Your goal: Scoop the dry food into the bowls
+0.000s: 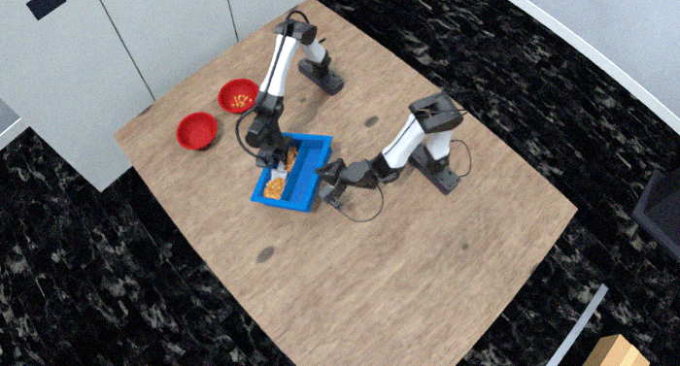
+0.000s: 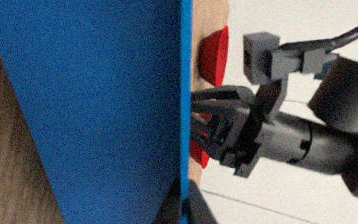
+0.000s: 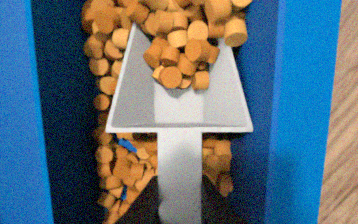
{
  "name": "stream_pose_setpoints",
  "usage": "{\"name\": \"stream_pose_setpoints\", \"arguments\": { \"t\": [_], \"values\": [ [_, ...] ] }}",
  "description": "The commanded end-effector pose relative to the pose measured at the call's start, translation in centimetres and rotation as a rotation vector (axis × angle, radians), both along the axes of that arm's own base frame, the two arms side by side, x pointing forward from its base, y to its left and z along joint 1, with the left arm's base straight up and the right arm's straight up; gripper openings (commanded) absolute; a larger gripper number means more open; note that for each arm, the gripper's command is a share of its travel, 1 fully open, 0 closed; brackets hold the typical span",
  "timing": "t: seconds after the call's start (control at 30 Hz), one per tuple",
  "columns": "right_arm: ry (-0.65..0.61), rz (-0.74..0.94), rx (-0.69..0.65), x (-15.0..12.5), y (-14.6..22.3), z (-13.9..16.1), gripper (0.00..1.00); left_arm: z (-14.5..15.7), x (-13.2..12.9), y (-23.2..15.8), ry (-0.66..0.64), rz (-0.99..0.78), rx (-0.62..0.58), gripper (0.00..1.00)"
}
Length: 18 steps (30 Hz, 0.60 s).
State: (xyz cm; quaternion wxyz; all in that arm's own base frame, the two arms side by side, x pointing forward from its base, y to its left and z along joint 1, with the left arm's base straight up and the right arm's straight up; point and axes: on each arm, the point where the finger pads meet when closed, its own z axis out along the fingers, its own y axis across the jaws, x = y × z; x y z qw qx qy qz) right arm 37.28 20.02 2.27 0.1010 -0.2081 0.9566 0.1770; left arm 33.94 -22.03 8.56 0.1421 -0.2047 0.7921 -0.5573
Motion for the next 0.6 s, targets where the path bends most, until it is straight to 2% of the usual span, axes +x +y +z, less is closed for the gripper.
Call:
{"name": "stream_pose_setpoints", "arguments": {
  "t": [0.0,0.07,0.1,0.53,0.57],
  "values": [
    [-0.062,-0.002,0.011,0.0,0.5,1.8,0.0,4.1,1.2,-0.7,-0.147,-0.022,-0.032,0.0],
    [-0.062,-0.002,0.011,0.0,0.5,1.8,0.0,4.1,1.2,-0.7,-0.147,-0.022,-0.032,0.0],
    [-0.126,-0.019,0.007,0.9,0.5,2.0,0.0,4.1,1.2,-0.7,-0.147,-0.022,-0.032,0.0],
    [-0.305,-0.046,-0.001,0.9,0.6,3.1,0.0,4.1,1.2,-0.7,-0.147,-0.022,-0.032,0.0],
    [-0.266,-0.033,0.0,0.1,0.6,2.9,0.0,4.1,1.2,-0.7,-0.147,-0.022,-0.032,0.0]
  ]
}}
